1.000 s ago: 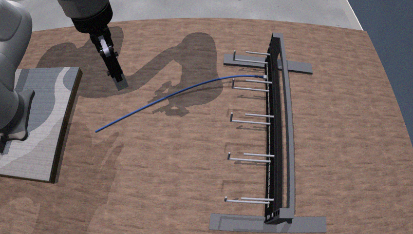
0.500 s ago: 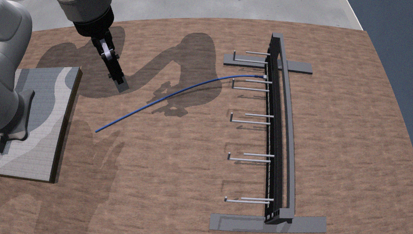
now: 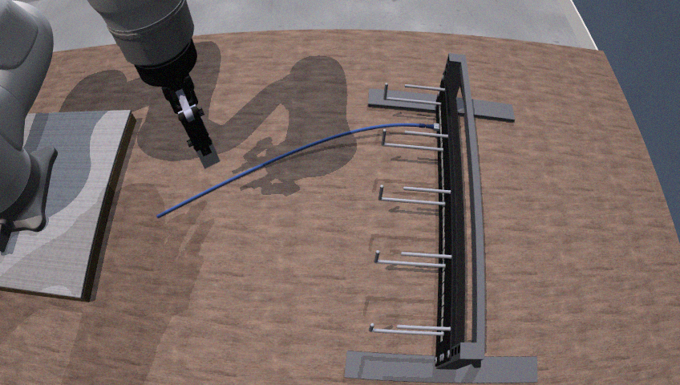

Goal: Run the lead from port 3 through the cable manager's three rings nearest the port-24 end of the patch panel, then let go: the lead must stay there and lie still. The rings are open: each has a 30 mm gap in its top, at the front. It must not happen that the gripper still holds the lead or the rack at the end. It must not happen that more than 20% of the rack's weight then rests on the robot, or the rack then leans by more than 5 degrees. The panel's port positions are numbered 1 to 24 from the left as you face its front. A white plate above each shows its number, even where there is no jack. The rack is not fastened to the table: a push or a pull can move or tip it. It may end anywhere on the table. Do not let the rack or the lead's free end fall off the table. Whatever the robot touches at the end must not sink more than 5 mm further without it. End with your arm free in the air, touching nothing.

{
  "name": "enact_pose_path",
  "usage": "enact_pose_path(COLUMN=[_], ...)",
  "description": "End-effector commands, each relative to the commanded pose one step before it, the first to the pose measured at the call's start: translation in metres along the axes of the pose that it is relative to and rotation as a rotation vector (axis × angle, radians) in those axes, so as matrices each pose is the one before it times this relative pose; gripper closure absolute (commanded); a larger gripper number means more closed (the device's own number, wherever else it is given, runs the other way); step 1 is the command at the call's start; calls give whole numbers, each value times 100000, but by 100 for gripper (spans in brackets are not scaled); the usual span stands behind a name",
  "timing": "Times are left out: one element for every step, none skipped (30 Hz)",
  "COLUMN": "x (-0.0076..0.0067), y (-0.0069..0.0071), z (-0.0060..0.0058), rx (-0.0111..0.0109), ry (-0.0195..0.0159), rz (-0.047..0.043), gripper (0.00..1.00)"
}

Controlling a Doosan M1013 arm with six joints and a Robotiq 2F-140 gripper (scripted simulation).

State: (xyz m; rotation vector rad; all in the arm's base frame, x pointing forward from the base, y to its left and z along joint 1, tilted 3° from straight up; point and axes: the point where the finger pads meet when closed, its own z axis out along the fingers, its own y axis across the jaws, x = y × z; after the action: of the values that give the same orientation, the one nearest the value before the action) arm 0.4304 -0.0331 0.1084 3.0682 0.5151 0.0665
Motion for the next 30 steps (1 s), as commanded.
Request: enact_pose_path(x=[-1, 2, 1, 1, 0, 0, 1, 1, 1, 1, 1, 1, 1, 1, 1, 0, 1, 1, 1, 0, 1, 0, 0, 0, 1, 0, 0, 1, 1, 0], y=[-10, -2, -2, -2, 0, 0, -2, -2, -3, -2, -2, -2, -2, -2, -2, -2, -1, -2, -1, -1, -1, 0, 0, -1, -1, -1, -1, -1, 0, 0], z=[1146, 432, 429, 425, 0, 0, 419, 412, 403, 392, 381, 368, 355, 339, 323, 307, 289, 271, 253, 234, 214, 0, 0, 196, 175, 157, 138, 119, 101, 84], rx=[-1, 0, 0, 0, 0, 0, 0, 0, 0, 0, 0, 0, 0, 0, 0, 0, 0, 0, 0, 0, 0, 0, 0, 0, 0, 0, 0, 0, 0, 0], ry=[38, 0, 0, 0, 0, 0, 0, 0, 0, 0, 0, 0, 0, 0, 0, 0, 0, 0, 0, 0, 0, 0, 0, 0, 0, 0, 0, 0, 0, 0], rz=[-1, 0, 0, 0, 0, 0, 0, 0, 0, 0, 0, 0, 0, 0, 0, 0, 0, 0, 0, 0, 0, 0, 0, 0, 0, 0, 0, 0, 0, 0], gripper=[80, 80, 80, 80, 80, 80, 80, 80, 80, 80, 80, 80, 80, 80, 80, 80, 80, 80, 80, 80, 80, 80, 80, 80, 80, 80, 80, 80, 80, 80])
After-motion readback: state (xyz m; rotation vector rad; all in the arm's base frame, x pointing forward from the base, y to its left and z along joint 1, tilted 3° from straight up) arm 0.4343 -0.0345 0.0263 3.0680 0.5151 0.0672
